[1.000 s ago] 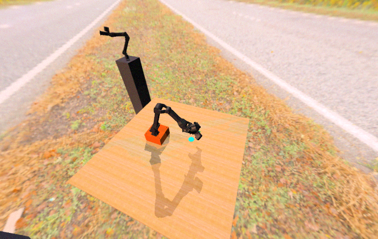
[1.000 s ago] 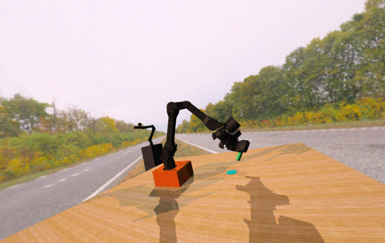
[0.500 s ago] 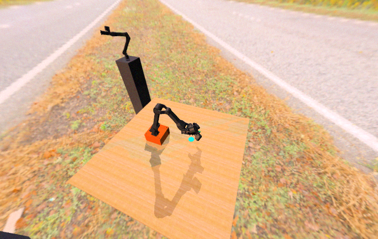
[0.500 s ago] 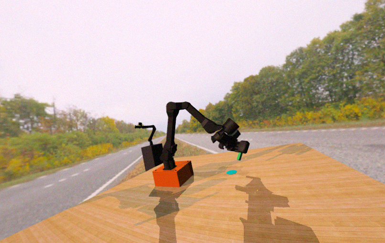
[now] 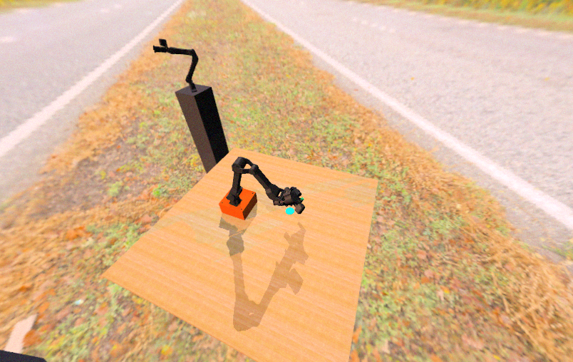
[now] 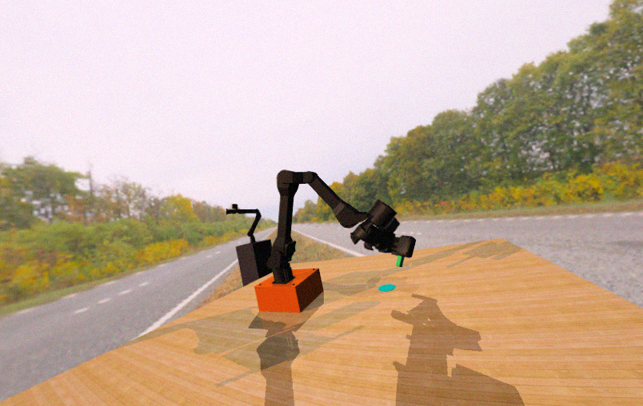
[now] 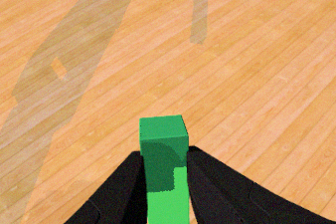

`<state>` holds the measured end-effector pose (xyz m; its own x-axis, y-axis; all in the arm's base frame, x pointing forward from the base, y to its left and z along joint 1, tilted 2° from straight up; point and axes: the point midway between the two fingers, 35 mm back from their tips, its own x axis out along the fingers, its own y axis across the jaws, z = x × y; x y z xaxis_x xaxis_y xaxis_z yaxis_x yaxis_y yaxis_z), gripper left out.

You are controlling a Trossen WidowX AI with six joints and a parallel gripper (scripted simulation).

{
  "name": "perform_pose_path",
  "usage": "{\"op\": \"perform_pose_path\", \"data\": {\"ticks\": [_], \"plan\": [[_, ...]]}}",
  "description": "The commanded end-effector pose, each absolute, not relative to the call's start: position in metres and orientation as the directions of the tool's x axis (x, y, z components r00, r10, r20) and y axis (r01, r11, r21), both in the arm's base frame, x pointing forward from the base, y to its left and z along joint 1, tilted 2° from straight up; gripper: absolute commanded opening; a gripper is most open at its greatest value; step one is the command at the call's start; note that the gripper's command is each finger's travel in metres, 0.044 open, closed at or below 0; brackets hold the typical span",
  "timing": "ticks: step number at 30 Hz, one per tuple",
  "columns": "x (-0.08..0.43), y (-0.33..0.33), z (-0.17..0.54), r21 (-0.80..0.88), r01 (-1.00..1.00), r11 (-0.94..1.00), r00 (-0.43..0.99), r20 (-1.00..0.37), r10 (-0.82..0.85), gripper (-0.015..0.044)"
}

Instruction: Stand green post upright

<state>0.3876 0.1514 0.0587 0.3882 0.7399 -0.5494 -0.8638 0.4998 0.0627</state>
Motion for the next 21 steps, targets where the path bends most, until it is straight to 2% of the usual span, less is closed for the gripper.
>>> {"op": "perform_pose_path", "data": {"ticks": [1,21], "plan": [[0.3849,0.1498,0.0578,0.072,-0.865,0.497,0.389,-0.532,0.752,0.0023],[0.378,0.1425,0.0631,0.065,-0.879,0.473,0.404,-0.427,0.809,0.0023]]}}
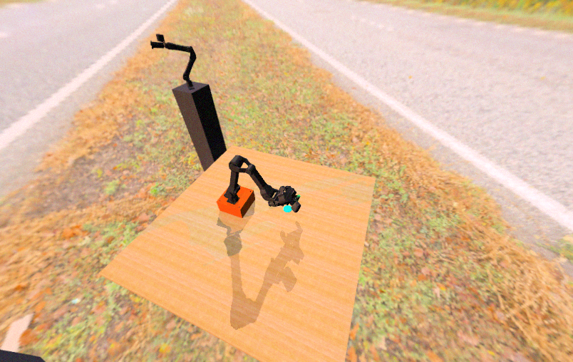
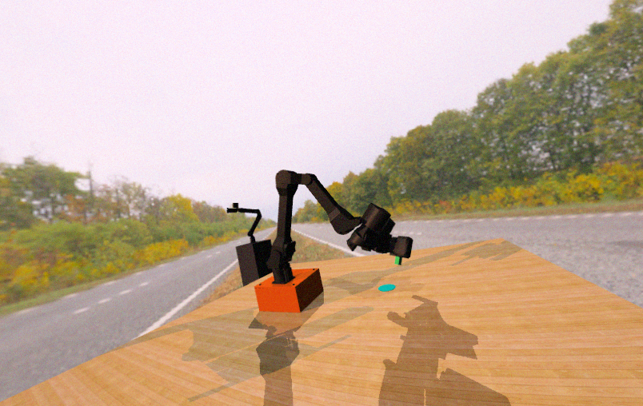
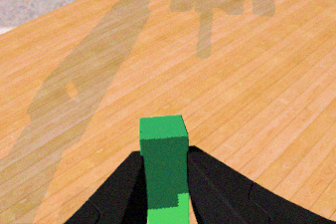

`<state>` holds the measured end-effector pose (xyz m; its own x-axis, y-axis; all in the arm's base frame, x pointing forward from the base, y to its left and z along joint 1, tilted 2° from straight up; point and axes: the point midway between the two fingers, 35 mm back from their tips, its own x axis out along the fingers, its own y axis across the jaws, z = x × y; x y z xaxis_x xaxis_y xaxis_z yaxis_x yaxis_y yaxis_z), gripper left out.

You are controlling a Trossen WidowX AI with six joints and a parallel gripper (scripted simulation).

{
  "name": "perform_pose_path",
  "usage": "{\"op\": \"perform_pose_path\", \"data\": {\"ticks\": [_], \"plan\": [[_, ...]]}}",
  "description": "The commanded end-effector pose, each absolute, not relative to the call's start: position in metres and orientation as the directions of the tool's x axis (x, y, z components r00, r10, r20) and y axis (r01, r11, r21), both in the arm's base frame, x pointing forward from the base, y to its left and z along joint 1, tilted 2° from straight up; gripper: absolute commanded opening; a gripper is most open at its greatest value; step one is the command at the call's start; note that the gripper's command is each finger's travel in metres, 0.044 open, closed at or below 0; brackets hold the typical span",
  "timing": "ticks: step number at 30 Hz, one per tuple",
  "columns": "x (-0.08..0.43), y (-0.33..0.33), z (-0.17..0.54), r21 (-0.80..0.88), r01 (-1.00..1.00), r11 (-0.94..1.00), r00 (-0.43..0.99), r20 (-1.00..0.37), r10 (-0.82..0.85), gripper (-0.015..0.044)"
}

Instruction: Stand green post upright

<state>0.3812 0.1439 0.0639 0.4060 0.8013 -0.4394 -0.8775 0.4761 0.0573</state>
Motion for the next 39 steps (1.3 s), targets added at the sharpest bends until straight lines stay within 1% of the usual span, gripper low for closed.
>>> {"op": "perform_pose_path", "data": {"ticks": [1,39], "plan": [[0.378,0.142,0.063,0.064,-0.88,0.471,0.404,-0.422,0.812,0.0023],[0.351,0.127,0.076,0.018,-0.914,0.404,0.389,-0.235,0.891,0.0023]]}}
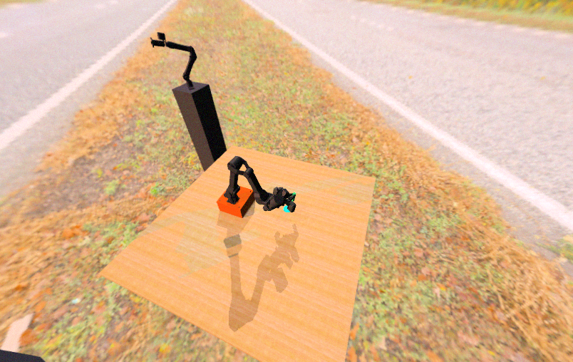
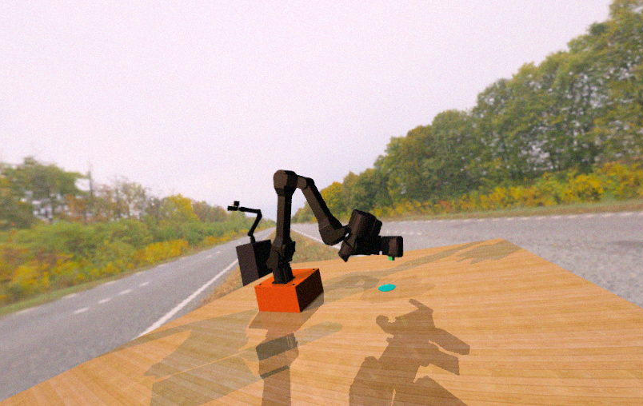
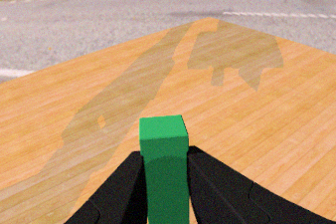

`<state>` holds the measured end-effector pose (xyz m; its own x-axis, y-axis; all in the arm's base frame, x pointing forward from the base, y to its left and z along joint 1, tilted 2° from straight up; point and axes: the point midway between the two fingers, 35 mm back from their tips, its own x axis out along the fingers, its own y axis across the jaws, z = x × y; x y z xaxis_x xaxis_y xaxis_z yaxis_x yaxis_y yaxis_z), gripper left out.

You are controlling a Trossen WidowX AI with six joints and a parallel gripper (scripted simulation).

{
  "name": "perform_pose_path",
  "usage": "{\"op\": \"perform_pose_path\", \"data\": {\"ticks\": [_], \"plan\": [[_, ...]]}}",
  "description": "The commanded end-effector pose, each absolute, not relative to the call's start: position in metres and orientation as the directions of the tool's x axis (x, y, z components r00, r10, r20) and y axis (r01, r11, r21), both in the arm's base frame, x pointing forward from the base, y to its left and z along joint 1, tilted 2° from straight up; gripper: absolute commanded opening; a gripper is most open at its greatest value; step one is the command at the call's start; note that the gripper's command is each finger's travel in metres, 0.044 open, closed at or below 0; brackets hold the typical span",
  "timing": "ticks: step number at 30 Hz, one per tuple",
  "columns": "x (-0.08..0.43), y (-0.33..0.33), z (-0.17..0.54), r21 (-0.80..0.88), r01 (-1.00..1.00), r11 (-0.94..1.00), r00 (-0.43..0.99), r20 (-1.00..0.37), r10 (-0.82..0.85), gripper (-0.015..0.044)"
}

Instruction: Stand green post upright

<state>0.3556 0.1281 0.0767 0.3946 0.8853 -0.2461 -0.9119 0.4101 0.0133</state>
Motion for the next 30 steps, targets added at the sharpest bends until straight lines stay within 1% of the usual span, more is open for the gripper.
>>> {"op": "perform_pose_path", "data": {"ticks": [1,30], "plan": [[0.35,0.126,0.077,0.016,-0.915,0.402,0.388,-0.231,0.892,0.0023],[0.319,0.115,0.087,-0.047,-0.941,0.337,0.34,-0.115,0.934,0.0023]]}}
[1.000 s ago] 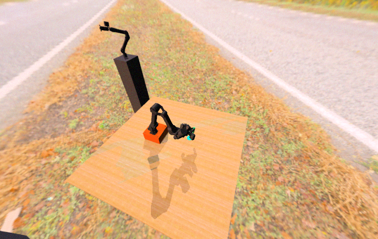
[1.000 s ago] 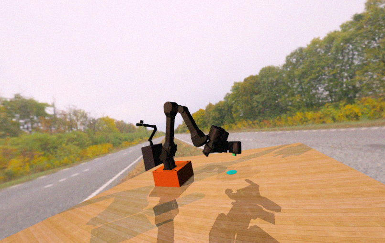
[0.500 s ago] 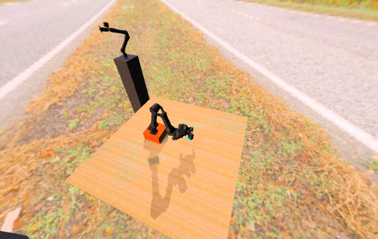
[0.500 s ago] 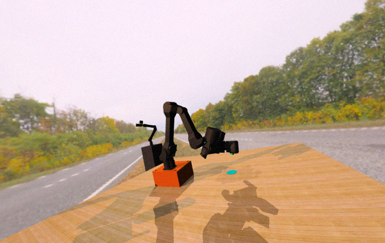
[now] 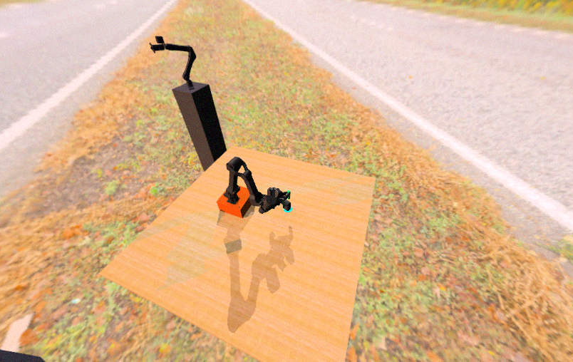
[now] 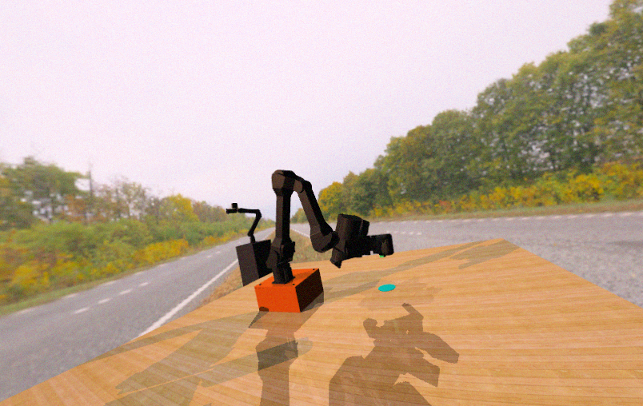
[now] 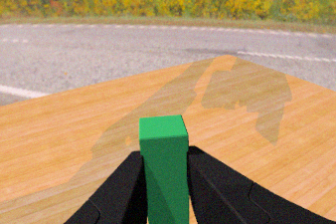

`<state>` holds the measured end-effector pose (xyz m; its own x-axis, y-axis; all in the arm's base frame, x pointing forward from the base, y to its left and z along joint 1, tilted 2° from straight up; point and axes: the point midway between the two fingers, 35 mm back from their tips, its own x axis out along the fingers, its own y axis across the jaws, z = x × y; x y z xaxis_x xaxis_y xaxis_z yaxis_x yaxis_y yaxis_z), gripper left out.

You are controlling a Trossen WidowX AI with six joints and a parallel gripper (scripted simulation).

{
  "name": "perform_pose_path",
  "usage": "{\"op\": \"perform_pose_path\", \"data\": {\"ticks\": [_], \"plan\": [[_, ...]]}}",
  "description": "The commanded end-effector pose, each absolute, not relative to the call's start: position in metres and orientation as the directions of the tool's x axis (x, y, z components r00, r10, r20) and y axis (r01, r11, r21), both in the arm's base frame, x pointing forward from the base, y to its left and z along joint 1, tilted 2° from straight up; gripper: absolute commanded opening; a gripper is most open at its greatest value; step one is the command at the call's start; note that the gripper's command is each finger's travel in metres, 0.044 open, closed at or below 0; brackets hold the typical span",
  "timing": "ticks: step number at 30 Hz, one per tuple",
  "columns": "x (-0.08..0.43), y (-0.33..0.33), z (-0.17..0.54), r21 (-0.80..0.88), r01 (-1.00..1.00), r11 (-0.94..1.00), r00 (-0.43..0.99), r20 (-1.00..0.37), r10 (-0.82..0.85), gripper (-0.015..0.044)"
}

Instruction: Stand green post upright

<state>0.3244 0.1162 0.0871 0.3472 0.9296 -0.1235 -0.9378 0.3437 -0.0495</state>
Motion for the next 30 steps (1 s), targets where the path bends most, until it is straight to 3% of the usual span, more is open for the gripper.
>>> {"op": "perform_pose_path", "data": {"ticks": [1,30], "plan": [[0.318,0.115,0.087,-0.05,-0.941,0.334,0.338,-0.111,0.935,0.0023],[0.32,0.113,0.066,-0.056,-0.943,0.328,0.332,-0.103,0.938,0.0023]]}}
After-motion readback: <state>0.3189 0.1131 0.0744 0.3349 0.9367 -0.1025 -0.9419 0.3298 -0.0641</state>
